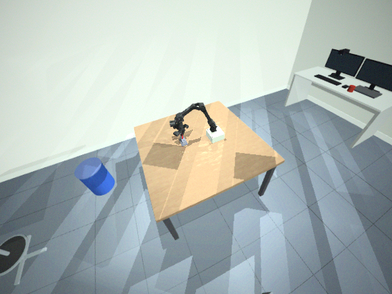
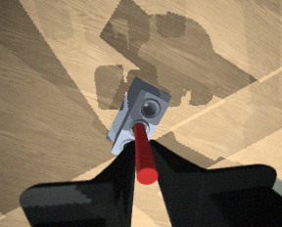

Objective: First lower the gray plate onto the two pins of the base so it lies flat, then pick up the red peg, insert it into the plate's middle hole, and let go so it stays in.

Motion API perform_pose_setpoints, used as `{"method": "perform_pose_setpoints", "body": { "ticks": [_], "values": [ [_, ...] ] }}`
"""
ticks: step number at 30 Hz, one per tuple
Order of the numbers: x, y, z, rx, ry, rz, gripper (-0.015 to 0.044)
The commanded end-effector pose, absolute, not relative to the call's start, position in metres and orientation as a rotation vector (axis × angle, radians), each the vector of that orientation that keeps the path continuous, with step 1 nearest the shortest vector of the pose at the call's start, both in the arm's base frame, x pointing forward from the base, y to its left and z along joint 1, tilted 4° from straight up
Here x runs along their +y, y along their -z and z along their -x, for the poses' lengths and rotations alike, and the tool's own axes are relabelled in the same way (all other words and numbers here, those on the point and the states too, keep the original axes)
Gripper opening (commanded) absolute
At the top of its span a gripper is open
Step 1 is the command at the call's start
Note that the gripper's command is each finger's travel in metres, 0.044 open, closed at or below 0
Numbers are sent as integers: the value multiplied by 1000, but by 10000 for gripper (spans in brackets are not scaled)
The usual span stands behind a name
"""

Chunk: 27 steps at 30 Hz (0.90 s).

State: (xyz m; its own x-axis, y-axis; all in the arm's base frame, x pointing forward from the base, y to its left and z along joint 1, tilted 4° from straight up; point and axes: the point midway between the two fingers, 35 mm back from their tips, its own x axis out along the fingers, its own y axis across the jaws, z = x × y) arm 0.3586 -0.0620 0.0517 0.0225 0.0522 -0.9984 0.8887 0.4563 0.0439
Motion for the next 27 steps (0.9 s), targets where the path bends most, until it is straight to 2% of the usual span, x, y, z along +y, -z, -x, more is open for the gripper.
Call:
{"method": "perform_pose_setpoints", "body": {
  "ticks": [1,27],
  "values": [
    [-62,-52,-359,1404,807,-900,0],
    [-60,-50,-359,1407,805,-897,0]
  ]
}}
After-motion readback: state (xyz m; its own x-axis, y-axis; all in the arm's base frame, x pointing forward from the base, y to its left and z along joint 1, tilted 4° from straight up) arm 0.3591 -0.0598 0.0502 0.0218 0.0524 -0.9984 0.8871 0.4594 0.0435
